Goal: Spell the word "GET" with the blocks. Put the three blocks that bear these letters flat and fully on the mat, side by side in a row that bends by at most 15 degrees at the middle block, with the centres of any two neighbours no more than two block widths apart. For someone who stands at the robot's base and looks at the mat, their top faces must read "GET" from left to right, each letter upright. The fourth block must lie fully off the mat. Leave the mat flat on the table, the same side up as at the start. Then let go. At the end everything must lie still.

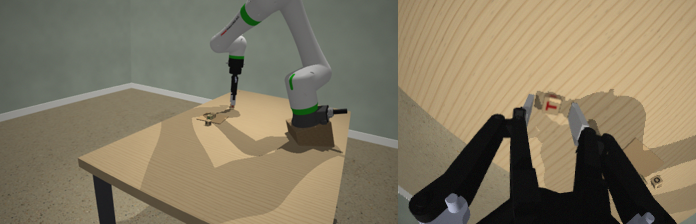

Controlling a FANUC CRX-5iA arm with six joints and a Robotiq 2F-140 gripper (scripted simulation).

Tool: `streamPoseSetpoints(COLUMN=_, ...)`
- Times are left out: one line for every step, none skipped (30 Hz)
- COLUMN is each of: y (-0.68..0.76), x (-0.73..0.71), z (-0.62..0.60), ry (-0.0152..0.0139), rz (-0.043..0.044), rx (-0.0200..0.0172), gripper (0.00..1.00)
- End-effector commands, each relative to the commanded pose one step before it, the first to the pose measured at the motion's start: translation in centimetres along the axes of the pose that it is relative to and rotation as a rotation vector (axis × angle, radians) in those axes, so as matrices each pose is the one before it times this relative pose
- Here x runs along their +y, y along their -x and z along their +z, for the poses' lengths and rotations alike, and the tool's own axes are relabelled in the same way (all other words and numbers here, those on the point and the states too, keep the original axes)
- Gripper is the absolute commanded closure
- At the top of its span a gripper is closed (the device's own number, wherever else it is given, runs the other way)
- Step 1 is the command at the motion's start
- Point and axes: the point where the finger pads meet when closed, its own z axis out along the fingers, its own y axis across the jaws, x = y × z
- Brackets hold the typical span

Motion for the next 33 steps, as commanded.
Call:
streamPoseSetpoints(y=0.006, x=-0.022, z=0.537, ry=-0.00047, rz=0.00005, rx=-0.00016, gripper=0.63)
streamPoseSetpoints(y=0.0, x=0.0, z=0.205, ry=0.0, rz=0.0, rx=0.0, gripper=0.63)
streamPoseSetpoints(y=0.0, x=0.0, z=0.205, ry=0.0, rz=0.0, rx=0.0, gripper=0.63)
streamPoseSetpoints(y=0.0, x=0.0, z=0.0, ry=0.0, rz=0.0, rx=0.0, gripper=0.63)
streamPoseSetpoints(y=0.0, x=0.0, z=0.0, ry=0.0, rz=0.0, rx=0.0, gripper=0.63)
streamPoseSetpoints(y=0.0, x=0.0, z=0.201, ry=0.0, rz=0.0, rx=0.0, gripper=0.63)
streamPoseSetpoints(y=0.0, x=0.0, z=0.194, ry=0.0, rz=0.0, rx=0.0, gripper=0.63)
streamPoseSetpoints(y=0.0, x=0.0, z=0.182, ry=0.0, rz=0.0, rx=0.0, gripper=0.63)
streamPoseSetpoints(y=0.0, x=0.0, z=0.168, ry=0.0, rz=0.0, rx=0.0, gripper=0.63)
streamPoseSetpoints(y=0.0, x=0.0, z=0.151, ry=0.0, rz=0.0, rx=0.0, gripper=0.63)
streamPoseSetpoints(y=0.0, x=0.0, z=0.132, ry=0.0, rz=0.0, rx=0.0, gripper=0.63)
streamPoseSetpoints(y=0.0, x=0.0, z=0.112, ry=0.0, rz=0.0, rx=0.0, gripper=0.63)
streamPoseSetpoints(y=0.0, x=0.0, z=0.092, ry=0.0, rz=0.0, rx=0.0, gripper=0.63)
streamPoseSetpoints(y=0.0, x=0.0, z=0.071, ry=0.0, rz=0.0, rx=0.0, gripper=0.63)
streamPoseSetpoints(y=0.0, x=0.0, z=0.052, ry=0.0, rz=0.0, rx=0.0, gripper=0.63)
streamPoseSetpoints(y=0.0, x=0.0, z=0.034, ry=0.0, rz=0.0, rx=0.0, gripper=0.63)
streamPoseSetpoints(y=0.0, x=0.0, z=0.019, ry=0.0, rz=0.0, rx=0.0, gripper=0.63)
streamPoseSetpoints(y=0.0, x=0.0, z=0.007, ry=0.0, rz=0.0, rx=0.0, gripper=0.63)
streamPoseSetpoints(y=0.0, x=0.0, z=0.001, ry=0.0, rz=0.0, rx=0.0, gripper=0.63)
streamPoseSetpoints(y=0.0, x=0.0, z=0.0, ry=0.0, rz=0.0, rx=0.0, gripper=0.63)
streamPoseSetpoints(y=0.0, x=0.0, z=0.0, ry=0.0, rz=0.0, rx=0.0, gripper=0.63)
streamPoseSetpoints(y=0.0, x=0.0, z=0.0, ry=0.0, rz=0.0, rx=0.0, gripper=0.63)
streamPoseSetpoints(y=0.0, x=0.0, z=0.0, ry=0.0, rz=0.0, rx=0.0, gripper=0.63)
streamPoseSetpoints(y=0.0, x=0.0, z=0.0, ry=0.0, rz=0.0, rx=0.0, gripper=0.63)
streamPoseSetpoints(y=0.0, x=0.0, z=0.0, ry=0.0, rz=0.0, rx=0.0, gripper=0.63)
streamPoseSetpoints(y=0.0, x=0.0, z=0.0, ry=0.0, rz=0.0, rx=0.0, gripper=0.63)
streamPoseSetpoints(y=0.0, x=0.0, z=0.0, ry=0.0, rz=0.0, rx=0.0, gripper=0.63)
streamPoseSetpoints(y=0.0, x=0.0, z=0.0, ry=0.0, rz=0.0, rx=0.0, gripper=0.63)
streamPoseSetpoints(y=0.0, x=0.0, z=0.0, ry=0.0, rz=0.0, rx=0.0, gripper=0.75)
streamPoseSetpoints(y=0.0, x=0.0, z=0.0, ry=0.0, rz=0.0, rx=0.0, gripper=0.75)
streamPoseSetpoints(y=0.0, x=0.0, z=0.0, ry=0.0, rz=0.0, rx=0.0, gripper=0.75)
streamPoseSetpoints(y=0.0, x=0.0, z=0.0, ry=0.0, rz=0.0, rx=0.0, gripper=0.75)
streamPoseSetpoints(y=0.0, x=0.0, z=0.0, ry=0.0, rz=0.0, rx=0.0, gripper=0.75)
